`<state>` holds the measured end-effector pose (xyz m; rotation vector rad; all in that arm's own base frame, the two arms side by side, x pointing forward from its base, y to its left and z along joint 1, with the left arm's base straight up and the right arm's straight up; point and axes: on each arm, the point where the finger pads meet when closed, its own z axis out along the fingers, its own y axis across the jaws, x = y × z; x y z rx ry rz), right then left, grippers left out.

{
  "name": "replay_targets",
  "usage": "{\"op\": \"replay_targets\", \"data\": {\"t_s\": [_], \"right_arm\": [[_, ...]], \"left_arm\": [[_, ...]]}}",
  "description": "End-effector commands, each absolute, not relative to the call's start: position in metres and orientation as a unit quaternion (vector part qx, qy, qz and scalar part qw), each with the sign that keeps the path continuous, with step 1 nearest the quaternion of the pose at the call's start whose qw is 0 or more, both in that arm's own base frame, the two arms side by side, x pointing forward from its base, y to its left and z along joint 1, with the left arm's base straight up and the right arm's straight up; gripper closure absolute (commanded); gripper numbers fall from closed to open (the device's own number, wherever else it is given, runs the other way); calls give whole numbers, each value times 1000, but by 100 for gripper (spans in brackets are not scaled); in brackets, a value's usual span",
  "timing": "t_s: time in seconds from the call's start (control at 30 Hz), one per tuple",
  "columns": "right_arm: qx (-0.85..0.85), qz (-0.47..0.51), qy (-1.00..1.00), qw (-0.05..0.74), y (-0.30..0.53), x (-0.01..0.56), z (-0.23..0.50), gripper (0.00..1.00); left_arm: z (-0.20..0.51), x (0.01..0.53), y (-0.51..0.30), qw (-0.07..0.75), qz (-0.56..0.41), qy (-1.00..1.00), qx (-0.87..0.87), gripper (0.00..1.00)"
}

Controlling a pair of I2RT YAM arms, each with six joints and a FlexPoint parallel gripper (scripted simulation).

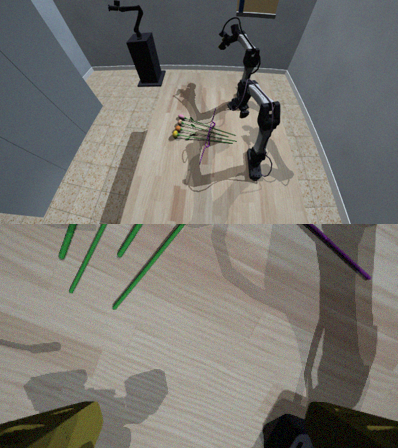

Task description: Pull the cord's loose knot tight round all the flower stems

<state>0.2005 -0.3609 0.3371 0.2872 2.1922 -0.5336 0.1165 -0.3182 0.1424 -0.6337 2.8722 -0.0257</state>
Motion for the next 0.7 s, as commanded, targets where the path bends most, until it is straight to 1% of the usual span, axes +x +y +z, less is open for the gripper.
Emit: {"op": "replay_targets", "data": {"t_s": [0.0,0.57,0.67], "right_arm": [[112,-219,872,424,-360,201,343,0],[112,-219,872,424,-360,201,343,0],[105,-203,877,423,-351,201,337,33]], "left_arm": [[147,117,-320,101,-18,971,-215,0],[147,117,-320,101,-18,971,-215,0],[150,124,-319,117,-26,969,-217,33]]}}
